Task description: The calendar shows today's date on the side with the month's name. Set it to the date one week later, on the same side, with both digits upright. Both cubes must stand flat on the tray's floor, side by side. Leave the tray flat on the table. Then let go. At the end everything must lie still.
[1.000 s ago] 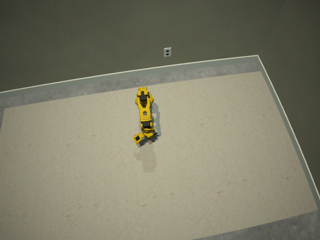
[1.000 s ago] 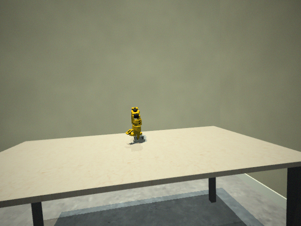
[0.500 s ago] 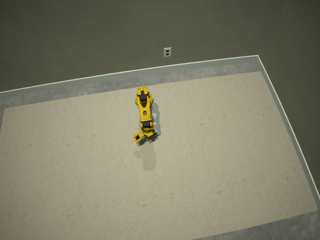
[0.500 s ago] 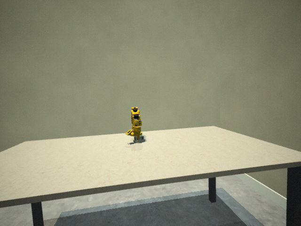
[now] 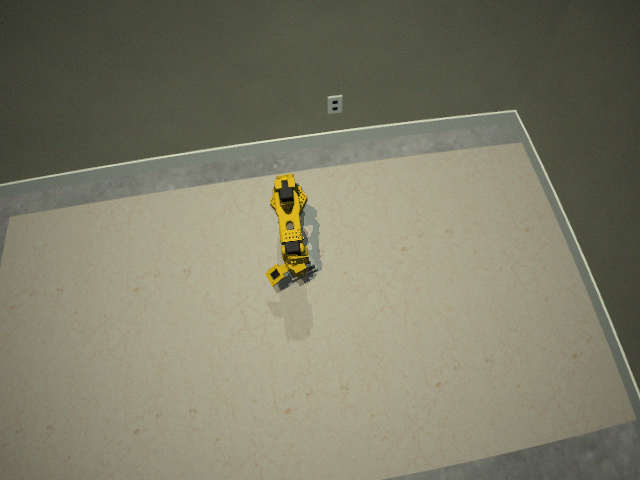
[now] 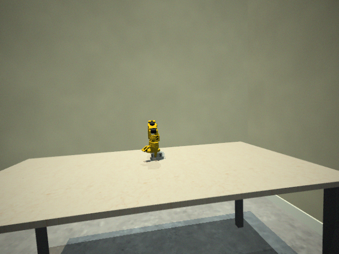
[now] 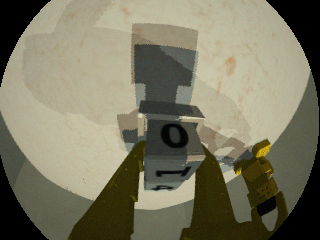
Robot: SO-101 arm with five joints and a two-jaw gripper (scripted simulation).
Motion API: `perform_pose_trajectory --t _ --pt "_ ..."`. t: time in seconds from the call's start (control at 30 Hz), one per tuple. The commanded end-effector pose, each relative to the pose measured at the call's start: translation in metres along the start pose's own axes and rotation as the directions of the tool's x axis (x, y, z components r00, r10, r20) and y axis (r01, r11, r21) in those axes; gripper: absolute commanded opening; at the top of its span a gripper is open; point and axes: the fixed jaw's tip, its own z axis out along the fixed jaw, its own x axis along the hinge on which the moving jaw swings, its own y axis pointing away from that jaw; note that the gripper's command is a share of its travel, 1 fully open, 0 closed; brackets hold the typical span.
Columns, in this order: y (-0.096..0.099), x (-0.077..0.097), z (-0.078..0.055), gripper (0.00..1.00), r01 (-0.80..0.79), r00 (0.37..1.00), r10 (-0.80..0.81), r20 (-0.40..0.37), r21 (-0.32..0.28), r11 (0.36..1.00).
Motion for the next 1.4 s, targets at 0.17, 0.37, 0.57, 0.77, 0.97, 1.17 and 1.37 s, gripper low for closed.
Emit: perform_pose_trajectory --t 0.17,0.37,0.57,0.77,0.97,1.17,1.37 --pt "0.006 -0.004 -0.013 0.14 -0.016 1.000 0.018 0.024 -0.066 0.998" --pt "0.006 -0.004 -0.013 0.02 -0.016 1.000 0.018 0.024 -0.066 0.998" --pt "0.006 -0.004 -0.013 0.00 -0.016 1.000 0.018 0.024 -0.066 0.998" --pt "0.006 -0.003 -0.016 0.00 -0.015 1.000 0.017 0.025 -0.067 0.998" --pt "0.006 -0.002 -0.028 0.00 -0.011 1.000 0.013 0.027 -0.072 0.997" --pt "0.005 -0.001 -0.040 0.00 -0.006 1.000 0.009 0.028 -0.076 0.997" --pt "0.003 0.001 -0.056 0.00 -0.001 1.000 0.004 0.031 -0.081 0.997"
